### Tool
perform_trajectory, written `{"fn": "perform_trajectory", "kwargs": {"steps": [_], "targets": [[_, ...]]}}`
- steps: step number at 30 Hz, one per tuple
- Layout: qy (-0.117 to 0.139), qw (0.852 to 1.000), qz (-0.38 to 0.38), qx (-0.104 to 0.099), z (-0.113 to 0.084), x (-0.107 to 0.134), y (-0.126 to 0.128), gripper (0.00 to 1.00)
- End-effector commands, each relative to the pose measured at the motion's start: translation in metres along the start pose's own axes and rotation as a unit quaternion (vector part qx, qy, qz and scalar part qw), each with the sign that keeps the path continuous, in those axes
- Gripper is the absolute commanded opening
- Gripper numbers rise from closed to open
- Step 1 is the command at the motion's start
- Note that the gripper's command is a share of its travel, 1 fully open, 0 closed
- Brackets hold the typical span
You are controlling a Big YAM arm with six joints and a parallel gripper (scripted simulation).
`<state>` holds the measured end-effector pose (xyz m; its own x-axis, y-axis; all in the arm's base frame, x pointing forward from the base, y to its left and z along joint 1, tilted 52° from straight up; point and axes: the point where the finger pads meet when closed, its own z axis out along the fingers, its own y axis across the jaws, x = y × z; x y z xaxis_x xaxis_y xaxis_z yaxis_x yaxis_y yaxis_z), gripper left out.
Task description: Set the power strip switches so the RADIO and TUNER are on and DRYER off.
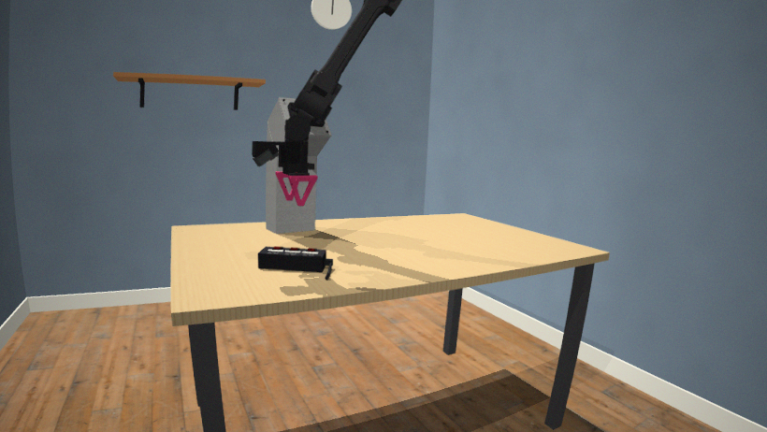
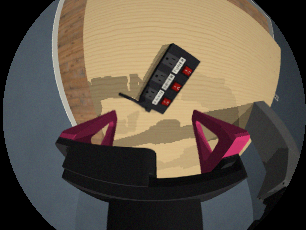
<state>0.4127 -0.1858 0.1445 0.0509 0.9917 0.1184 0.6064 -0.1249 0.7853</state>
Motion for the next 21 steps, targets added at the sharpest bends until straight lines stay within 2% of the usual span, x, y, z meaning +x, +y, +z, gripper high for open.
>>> {"fn": "perform_trajectory", "kwargs": {"steps": [1, 12, 21], "targets": [[-0.002, 1.000, 0.013, -0.001, -0.0020, -0.0032, 0.0069, 1.00], [-0.002, 1.000, 0.009, 0.000, -0.0017, -0.0030, 0.0067, 1.00], [0.001, 0.997, -0.073, -0.001, 0.0078, 0.0035, 0.0030, 1.00]]}}
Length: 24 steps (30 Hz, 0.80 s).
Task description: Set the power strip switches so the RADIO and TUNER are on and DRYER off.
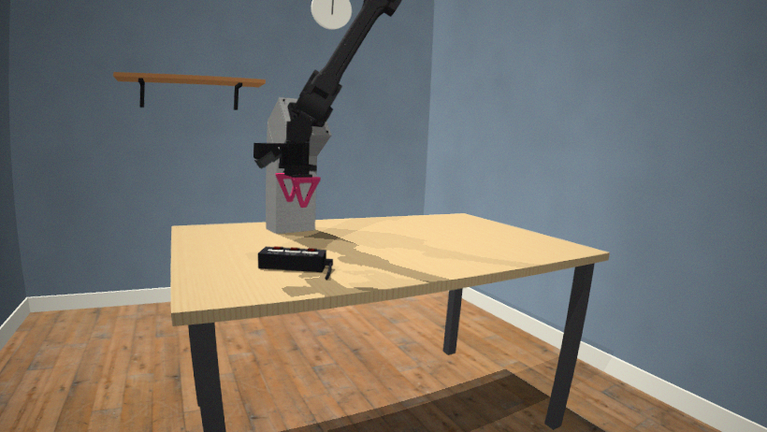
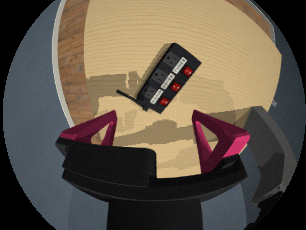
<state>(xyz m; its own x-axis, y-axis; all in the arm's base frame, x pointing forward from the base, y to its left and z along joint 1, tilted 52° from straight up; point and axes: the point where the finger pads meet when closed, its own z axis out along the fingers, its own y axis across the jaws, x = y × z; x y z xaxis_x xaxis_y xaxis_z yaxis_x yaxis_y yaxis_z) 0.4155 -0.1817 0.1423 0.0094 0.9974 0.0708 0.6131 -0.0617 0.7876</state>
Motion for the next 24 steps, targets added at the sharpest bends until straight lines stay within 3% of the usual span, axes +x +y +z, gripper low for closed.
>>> {"fn": "perform_trajectory", "kwargs": {"steps": [1, 2, 6, 11, 16, 18, 19, 20, 24], "targets": [[-0.001, 0.999, -0.041, -0.004, 0.004, -0.001, 0.004, 1.00], [-0.009, 0.999, -0.054, -0.003, 0.002, -0.008, 0.000, 1.00], [0.001, 0.986, -0.165, 0.000, 0.013, 0.006, -0.004, 1.00], [-0.001, 0.952, -0.305, -0.001, 0.024, 0.013, -0.006, 1.00], [-0.004, 0.908, -0.419, -0.002, 0.037, 0.022, -0.007, 1.00], [-0.004, 0.908, -0.419, -0.002, 0.037, 0.022, -0.007, 1.00], [-0.006, 0.880, -0.474, 0.000, 0.036, 0.013, -0.009, 1.00], [-0.001, 0.869, -0.495, -0.001, 0.043, 0.027, -0.010, 1.00], [-0.009, 0.818, -0.575, 0.000, 0.053, 0.035, -0.011, 1.00]]}}
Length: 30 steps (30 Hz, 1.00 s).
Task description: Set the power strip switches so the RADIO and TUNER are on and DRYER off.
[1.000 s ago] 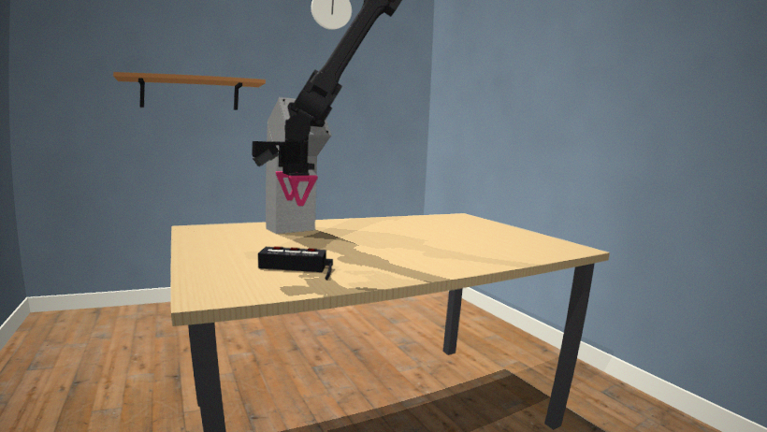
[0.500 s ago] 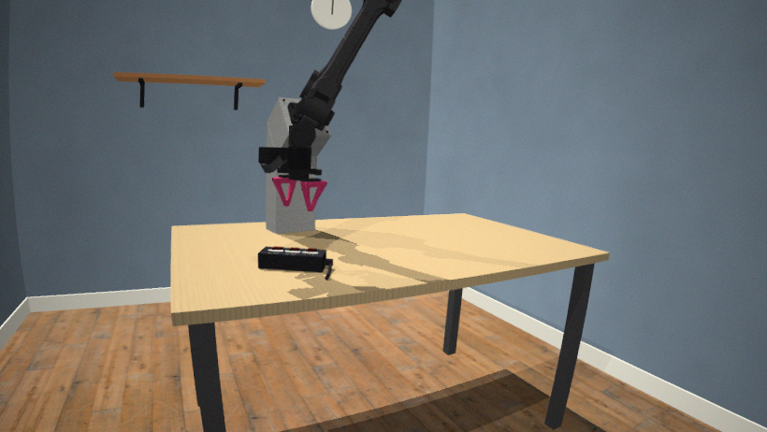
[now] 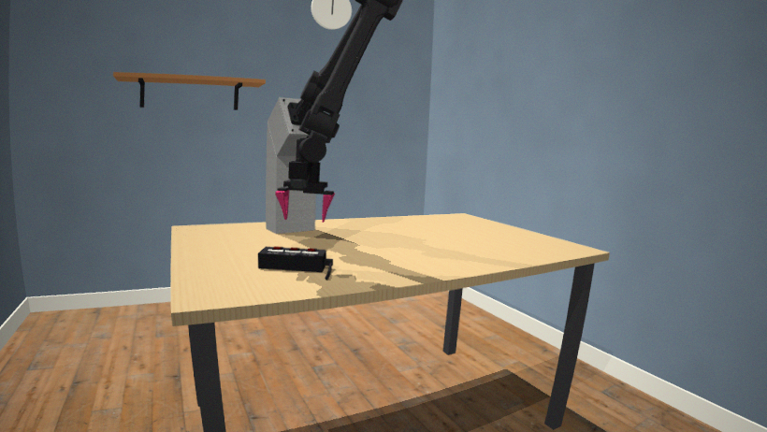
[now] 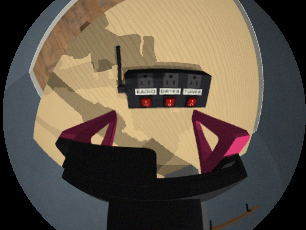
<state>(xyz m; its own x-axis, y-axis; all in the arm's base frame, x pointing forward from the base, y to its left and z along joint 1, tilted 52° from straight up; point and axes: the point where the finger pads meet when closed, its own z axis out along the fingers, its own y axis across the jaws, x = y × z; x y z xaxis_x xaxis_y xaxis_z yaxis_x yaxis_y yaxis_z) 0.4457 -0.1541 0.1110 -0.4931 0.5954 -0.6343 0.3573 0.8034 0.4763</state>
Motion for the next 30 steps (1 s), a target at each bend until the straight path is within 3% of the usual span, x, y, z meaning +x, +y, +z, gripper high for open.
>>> {"fn": "perform_trajectory", "kwargs": {"steps": [1, 5, 9, 11, 12, 18, 23, 24, 26, 28, 29, 30], "targets": [[-0.001, 0.990, -0.139, -0.006, 0.011, 0.008, 0.008, 1.00], [-0.001, 0.971, -0.239, -0.006, 0.017, 0.013, 0.003, 1.00], [-0.002, 0.944, -0.330, -0.007, 0.026, 0.024, 0.015, 1.00], [-0.002, 0.944, -0.330, -0.007, 0.026, 0.024, 0.015, 1.00], [0.000, 0.922, -0.386, -0.005, 0.024, 0.018, 0.005, 1.00], [0.001, 0.860, -0.510, -0.007, 0.030, 0.022, 0.015, 1.00], [0.001, 0.794, -0.607, -0.007, 0.029, 0.020, 0.011, 1.00], [0.000, 0.780, -0.626, -0.007, 0.029, 0.020, 0.011, 0.00], [0.000, 0.750, -0.662, -0.008, 0.029, 0.020, 0.011, 0.00], [0.000, 0.750, -0.662, -0.008, 0.029, 0.020, 0.011, 0.00], [-0.001, 0.710, -0.704, -0.010, 0.029, 0.020, 0.011, 0.00], [-0.002, 0.703, -0.711, -0.011, 0.029, 0.020, 0.011, 0.00]]}}
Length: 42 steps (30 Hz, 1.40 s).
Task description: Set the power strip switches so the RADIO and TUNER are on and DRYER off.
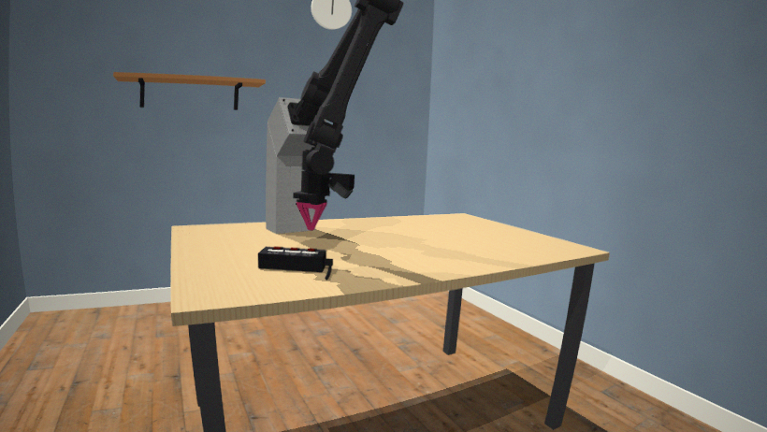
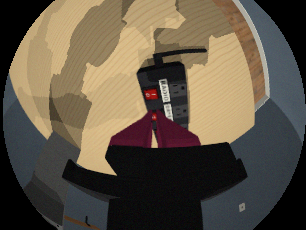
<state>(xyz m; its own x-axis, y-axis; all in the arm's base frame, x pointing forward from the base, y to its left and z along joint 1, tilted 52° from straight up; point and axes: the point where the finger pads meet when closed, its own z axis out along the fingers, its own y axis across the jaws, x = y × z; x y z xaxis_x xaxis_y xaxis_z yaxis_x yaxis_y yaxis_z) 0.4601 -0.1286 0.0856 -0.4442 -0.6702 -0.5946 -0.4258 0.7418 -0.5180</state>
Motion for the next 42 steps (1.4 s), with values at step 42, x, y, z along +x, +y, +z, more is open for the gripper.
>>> {"fn": "perform_trajectory", "kwargs": {"steps": [42], "targets": [[-0.009, 0.994, -0.107, 0.002, 0.0062, -0.0036, -0.0035, 0.00]]}}
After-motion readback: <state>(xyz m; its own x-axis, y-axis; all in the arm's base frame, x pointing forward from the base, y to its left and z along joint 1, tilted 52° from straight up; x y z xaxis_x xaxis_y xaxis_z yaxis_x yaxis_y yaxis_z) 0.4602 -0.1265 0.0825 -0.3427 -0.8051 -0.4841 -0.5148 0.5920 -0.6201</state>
